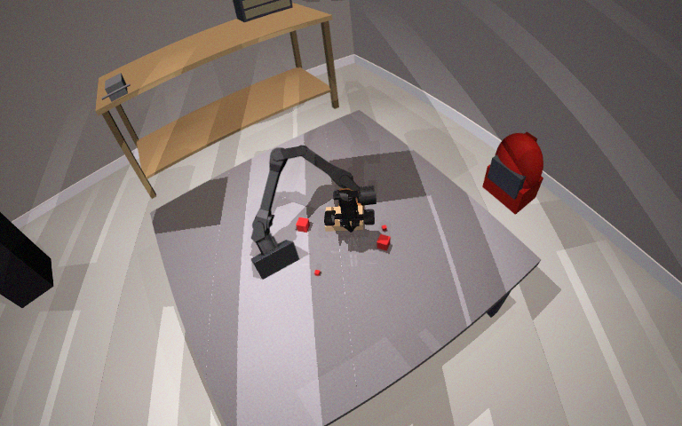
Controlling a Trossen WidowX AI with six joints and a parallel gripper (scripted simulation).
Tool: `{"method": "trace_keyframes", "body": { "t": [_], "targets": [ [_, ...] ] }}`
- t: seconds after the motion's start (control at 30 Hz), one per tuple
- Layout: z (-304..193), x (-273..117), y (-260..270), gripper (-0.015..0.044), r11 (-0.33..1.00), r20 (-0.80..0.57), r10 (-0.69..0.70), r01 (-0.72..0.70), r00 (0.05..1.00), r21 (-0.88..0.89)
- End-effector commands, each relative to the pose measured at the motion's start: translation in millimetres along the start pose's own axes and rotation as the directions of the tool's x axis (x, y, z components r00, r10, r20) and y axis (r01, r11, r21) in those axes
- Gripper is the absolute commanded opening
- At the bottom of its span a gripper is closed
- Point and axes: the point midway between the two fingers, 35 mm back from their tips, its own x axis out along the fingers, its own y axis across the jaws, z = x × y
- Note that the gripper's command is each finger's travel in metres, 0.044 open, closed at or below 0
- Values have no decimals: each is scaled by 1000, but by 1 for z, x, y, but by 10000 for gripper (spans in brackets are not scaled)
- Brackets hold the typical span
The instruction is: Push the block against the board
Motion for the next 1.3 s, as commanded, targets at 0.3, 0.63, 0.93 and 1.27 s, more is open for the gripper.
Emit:
{"method": "trace_keyframes", "body": {
  "t": [0.3,0.63,0.93,1.27],
  "targets": [
    [-15,2,0,0,1000,9,6,-6,1000,-1],
    [-32,2,-1,0,1000,9,7,-7,1000,-1],
    [-46,3,0,0,1000,10,8,-8,1000,-1],
    [-43,-53,-1,0,1000,8,7,-7,1000,-1]
  ]
}}
